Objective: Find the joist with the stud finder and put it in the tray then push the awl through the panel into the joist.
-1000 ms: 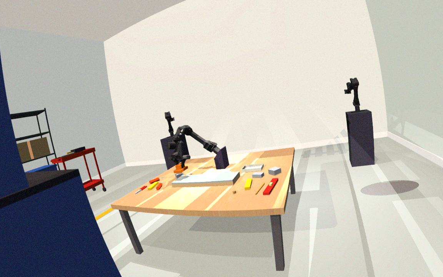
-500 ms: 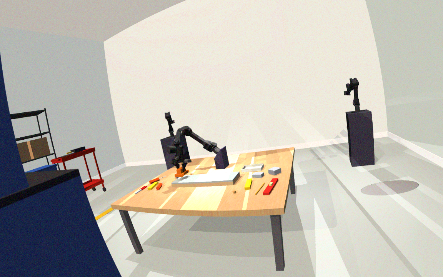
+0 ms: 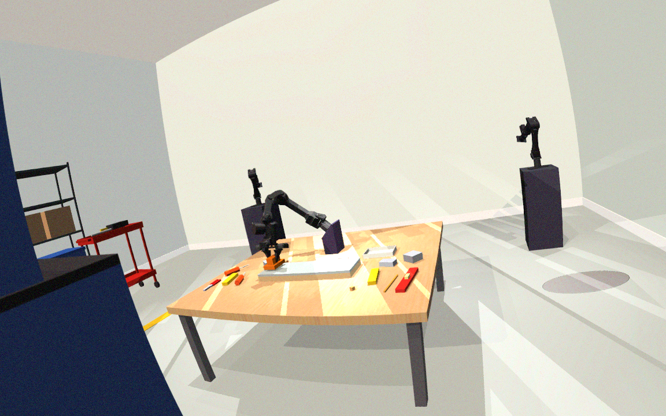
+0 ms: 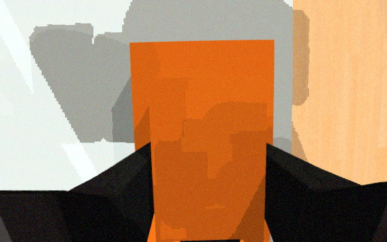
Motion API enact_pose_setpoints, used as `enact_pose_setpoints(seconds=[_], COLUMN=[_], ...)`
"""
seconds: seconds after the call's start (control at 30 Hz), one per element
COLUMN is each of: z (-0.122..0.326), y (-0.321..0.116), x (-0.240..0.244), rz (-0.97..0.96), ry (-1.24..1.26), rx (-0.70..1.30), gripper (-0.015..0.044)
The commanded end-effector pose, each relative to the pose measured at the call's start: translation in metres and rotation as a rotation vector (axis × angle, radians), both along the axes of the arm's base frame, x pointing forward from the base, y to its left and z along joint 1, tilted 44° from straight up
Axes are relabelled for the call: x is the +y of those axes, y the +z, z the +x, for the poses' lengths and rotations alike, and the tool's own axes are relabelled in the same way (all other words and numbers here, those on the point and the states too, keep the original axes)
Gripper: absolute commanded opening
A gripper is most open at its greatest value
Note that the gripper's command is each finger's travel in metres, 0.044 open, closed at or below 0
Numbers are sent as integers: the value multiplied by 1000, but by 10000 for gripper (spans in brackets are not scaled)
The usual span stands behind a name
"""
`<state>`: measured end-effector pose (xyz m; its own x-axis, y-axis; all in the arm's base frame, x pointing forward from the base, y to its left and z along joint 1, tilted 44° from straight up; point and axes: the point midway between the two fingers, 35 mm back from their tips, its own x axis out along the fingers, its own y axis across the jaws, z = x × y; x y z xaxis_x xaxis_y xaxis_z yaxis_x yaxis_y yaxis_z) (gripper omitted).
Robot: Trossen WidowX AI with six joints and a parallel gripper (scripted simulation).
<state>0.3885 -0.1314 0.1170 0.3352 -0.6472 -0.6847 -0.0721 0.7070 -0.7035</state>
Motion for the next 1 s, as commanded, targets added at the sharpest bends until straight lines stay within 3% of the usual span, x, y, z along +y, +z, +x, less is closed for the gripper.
enact_pose_setpoints(seconds=[0.0,0.97], z=[0,-4], y=[-5,-45], x=[-3,31], rz=[2,4], ry=[7,7], rx=[4,5], gripper=[0,0])
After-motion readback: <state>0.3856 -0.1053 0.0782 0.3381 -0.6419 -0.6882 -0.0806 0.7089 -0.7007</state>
